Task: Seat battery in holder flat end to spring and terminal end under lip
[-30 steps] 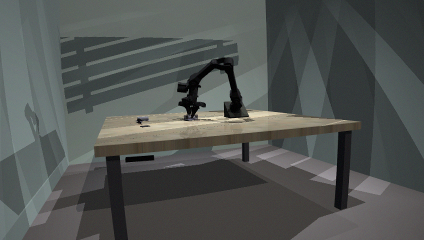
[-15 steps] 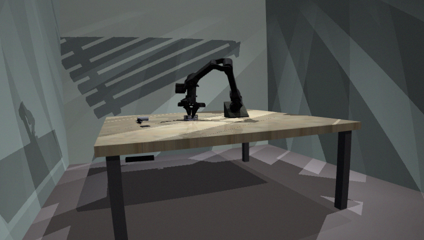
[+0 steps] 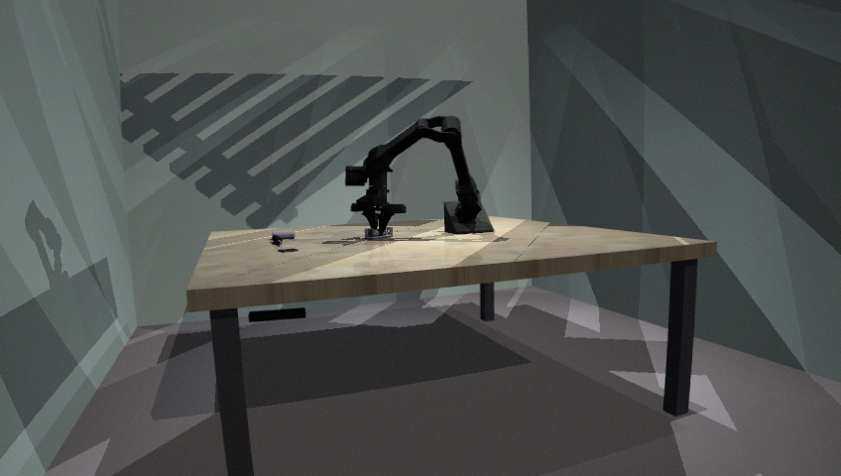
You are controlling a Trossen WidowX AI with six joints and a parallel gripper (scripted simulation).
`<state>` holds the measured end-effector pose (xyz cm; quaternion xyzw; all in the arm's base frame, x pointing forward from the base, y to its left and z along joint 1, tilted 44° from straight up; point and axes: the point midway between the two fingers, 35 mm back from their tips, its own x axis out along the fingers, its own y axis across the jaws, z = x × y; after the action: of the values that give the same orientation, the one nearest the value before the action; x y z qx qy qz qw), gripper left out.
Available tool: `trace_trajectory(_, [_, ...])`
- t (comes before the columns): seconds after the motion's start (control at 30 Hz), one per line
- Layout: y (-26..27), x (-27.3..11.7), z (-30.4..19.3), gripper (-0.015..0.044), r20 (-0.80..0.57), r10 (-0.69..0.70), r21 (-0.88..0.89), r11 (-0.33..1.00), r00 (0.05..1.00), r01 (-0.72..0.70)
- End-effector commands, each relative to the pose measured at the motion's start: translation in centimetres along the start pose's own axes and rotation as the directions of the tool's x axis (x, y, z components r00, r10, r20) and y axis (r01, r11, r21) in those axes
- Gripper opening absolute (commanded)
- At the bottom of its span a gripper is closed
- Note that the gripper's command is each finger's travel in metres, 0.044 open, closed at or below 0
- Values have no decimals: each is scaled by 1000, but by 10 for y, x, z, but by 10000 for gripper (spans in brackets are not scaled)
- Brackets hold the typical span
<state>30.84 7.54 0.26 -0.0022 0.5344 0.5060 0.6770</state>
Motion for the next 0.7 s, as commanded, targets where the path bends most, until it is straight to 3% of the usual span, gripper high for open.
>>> trace_trajectory(0.0, [0, 0, 3, 77, -6, 0, 11, 1000, 1000, 0])
trace_trajectory(0.27, [-1, 0, 3, 77, -6, -1, 10, 1000, 1000, 1])
trace_trajectory(0.4, [-1, 0, 3, 179, -6, -1, 10, 1000, 1000, 1])
trace_trajectory(0.67, [-1, -10, 3, 179, -7, -1, 6, 1000, 1000, 1])
